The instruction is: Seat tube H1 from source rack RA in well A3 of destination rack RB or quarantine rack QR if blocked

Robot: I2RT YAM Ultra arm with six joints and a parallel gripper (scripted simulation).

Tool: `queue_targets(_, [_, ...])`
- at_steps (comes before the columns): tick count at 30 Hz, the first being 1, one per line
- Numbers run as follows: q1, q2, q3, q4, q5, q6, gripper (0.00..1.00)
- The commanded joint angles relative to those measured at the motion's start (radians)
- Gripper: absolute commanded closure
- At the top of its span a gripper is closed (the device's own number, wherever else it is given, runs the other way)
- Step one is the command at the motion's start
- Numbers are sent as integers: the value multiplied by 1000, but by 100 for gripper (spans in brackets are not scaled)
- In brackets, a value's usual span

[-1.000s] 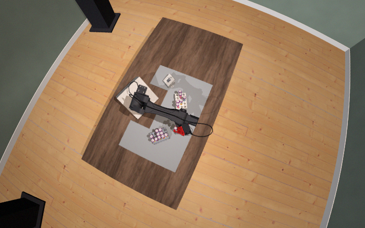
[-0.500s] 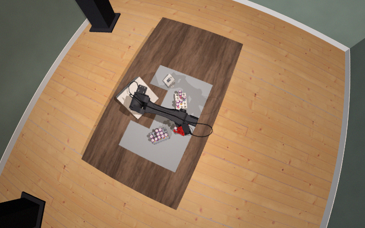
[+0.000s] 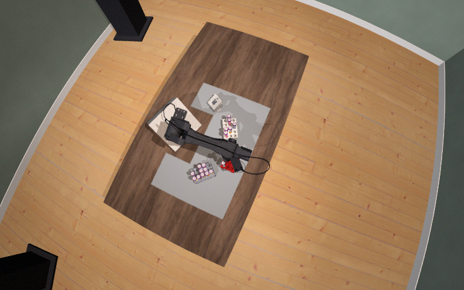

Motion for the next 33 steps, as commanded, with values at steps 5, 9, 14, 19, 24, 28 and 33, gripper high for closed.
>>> queue_targets(5, [2, -5, 5, 6, 0, -4, 70])
queue_targets(9, [2, -5, 5, 7, 1, -4, 70])
queue_targets(14, [2, -5, 5, 7, 1, -4, 100])
queue_targets(19, [2, -5, 5, 7, 1, -4, 100])
queue_targets(24, [2, -5, 5, 7, 1, -4, 100])
queue_targets(28, [2, -5, 5, 7, 1, -4, 100])
queue_targets(33, [2, -5, 5, 7, 1, -4, 100])
